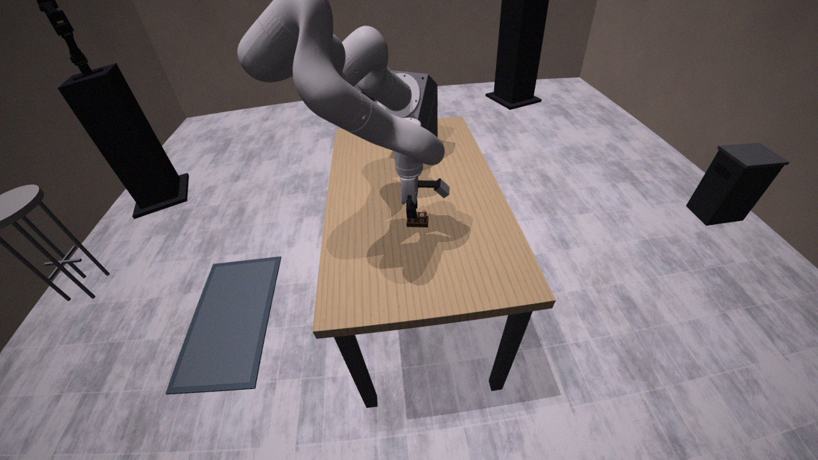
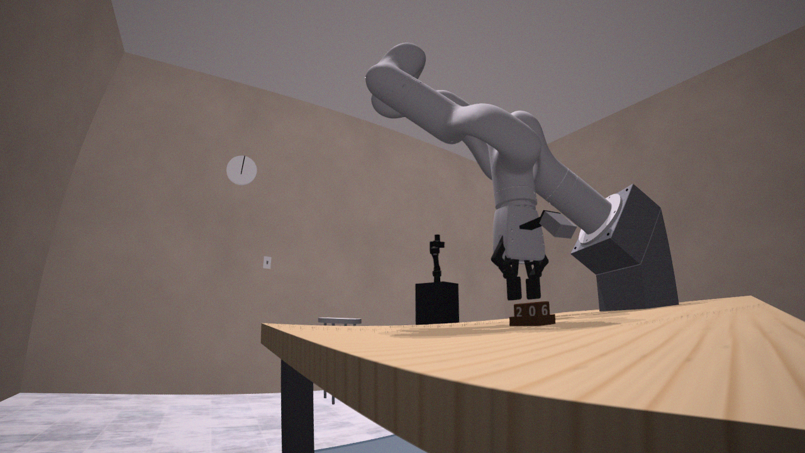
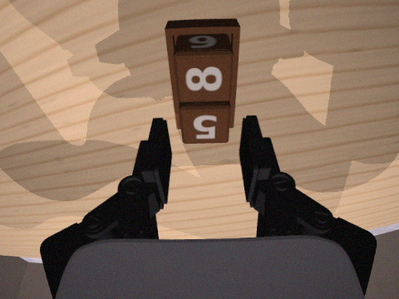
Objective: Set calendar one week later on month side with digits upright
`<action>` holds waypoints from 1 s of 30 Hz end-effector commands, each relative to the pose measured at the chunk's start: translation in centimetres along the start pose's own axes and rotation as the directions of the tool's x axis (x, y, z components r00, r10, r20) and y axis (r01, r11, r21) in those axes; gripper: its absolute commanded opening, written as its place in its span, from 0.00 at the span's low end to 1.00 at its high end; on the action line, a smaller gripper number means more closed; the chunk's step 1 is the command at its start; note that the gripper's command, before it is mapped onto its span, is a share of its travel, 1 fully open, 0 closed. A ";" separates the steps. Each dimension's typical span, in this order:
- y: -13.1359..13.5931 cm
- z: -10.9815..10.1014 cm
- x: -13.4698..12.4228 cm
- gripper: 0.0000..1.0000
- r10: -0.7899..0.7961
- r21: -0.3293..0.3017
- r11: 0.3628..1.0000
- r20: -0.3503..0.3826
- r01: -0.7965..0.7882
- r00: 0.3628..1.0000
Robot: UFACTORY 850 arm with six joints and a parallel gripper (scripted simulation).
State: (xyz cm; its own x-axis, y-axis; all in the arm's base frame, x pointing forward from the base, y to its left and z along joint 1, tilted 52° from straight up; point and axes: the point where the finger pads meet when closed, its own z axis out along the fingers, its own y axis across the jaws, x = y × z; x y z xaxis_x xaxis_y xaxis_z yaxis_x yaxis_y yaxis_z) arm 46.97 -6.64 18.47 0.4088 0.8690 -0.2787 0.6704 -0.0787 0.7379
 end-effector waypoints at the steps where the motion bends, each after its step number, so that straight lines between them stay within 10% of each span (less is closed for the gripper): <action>1: 0.0 0.0 0.0 0.47 0.000 0.000 1.000 0.000 0.000 1.000; 30: 0.0 2.6 0.0 0.47 0.000 0.000 1.000 0.000 0.000 1.000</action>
